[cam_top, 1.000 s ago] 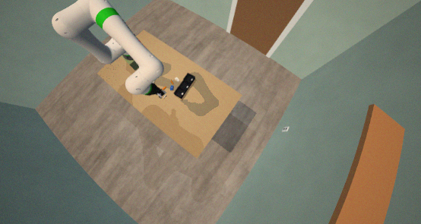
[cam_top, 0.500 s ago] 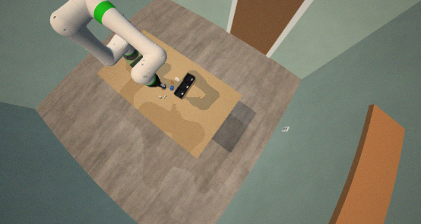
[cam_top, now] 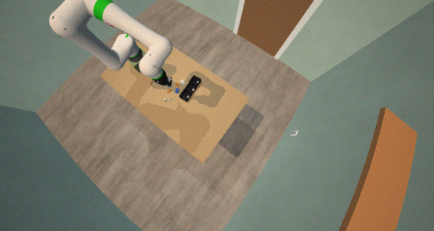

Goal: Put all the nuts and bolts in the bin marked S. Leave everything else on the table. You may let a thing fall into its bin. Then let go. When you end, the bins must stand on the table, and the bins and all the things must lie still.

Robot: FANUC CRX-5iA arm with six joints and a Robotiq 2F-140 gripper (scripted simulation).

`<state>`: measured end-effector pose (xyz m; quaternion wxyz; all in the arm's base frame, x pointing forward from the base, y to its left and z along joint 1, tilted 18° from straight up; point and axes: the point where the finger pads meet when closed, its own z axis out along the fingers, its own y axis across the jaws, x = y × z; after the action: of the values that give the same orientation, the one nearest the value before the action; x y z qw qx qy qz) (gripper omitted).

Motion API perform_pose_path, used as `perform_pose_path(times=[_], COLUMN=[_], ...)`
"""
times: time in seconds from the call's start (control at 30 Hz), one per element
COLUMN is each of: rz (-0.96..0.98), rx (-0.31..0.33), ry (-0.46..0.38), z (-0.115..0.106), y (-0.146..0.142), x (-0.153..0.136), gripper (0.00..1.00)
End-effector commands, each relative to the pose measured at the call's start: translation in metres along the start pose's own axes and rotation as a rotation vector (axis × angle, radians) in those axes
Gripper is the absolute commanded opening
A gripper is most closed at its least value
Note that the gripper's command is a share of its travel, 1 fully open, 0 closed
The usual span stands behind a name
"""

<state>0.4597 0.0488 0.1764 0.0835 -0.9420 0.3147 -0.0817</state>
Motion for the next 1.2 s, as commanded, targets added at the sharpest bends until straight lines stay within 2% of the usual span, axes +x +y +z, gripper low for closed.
perform_pose_path(times=[0.0,0.17,0.3,0.43,0.67,0.73,0.77,1.1,1.17], rz=[-0.155,-0.249,-0.412,-0.535,-0.753,-0.753,-0.845,-0.847,-0.926], rx=[-0.008,-0.014,-0.026,-0.035,-0.052,-0.052,-0.058,-0.058,-0.063], ry=[0.025,0.039,0.061,0.078,0.107,0.107,0.120,0.120,0.118], z=[0.001,0.001,0.003,0.004,0.006,0.006,0.006,0.006,0.017], y=[-0.001,-0.001,-0.002,-0.002,-0.004,-0.004,-0.004,-0.004,-0.013], x=[-0.014,-0.014,-0.032,-0.034,-0.052,-0.052,-0.052,-0.052,-0.043], gripper=[0.05,0.05,0.05,0.05,0.05,0.05,0.05,0.05,0.05])
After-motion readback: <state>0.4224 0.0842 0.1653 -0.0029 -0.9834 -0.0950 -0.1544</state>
